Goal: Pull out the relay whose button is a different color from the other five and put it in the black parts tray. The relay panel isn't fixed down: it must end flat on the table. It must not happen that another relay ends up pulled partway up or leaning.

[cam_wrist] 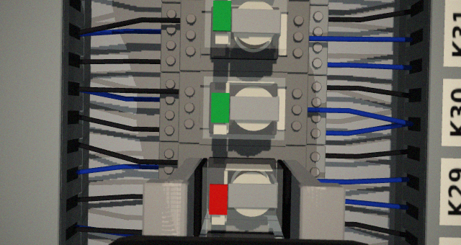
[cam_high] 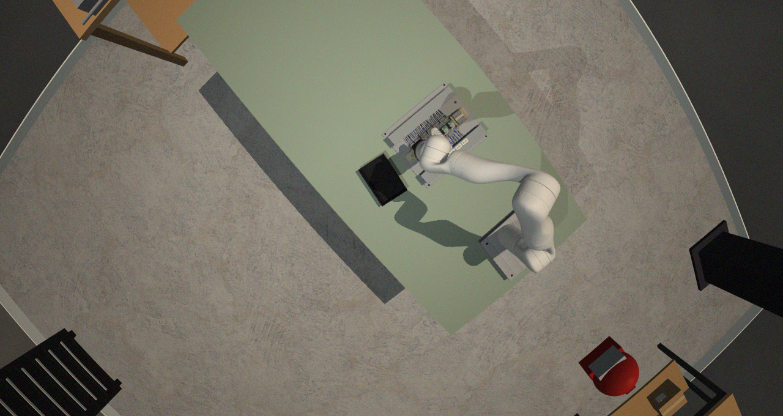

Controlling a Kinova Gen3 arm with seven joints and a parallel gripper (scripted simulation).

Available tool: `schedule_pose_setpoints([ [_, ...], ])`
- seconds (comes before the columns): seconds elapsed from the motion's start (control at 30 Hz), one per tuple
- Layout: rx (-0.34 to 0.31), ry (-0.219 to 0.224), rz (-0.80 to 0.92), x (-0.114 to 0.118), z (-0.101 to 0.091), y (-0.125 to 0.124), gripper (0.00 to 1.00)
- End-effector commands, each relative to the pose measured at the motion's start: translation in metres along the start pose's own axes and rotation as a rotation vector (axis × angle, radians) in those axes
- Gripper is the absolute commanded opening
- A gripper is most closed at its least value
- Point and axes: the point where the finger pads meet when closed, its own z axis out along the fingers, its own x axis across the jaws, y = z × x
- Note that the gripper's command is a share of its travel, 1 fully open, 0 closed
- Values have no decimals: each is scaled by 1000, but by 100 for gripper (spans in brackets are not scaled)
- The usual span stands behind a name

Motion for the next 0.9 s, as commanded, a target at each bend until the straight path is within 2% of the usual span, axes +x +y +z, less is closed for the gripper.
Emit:
schedule_pose_setpoints([
  [0.0, 0, -4, 0, -1, -1, 0, 0],
  [0.87, 0, -49, 0, 1, -1, 0, 0],
])
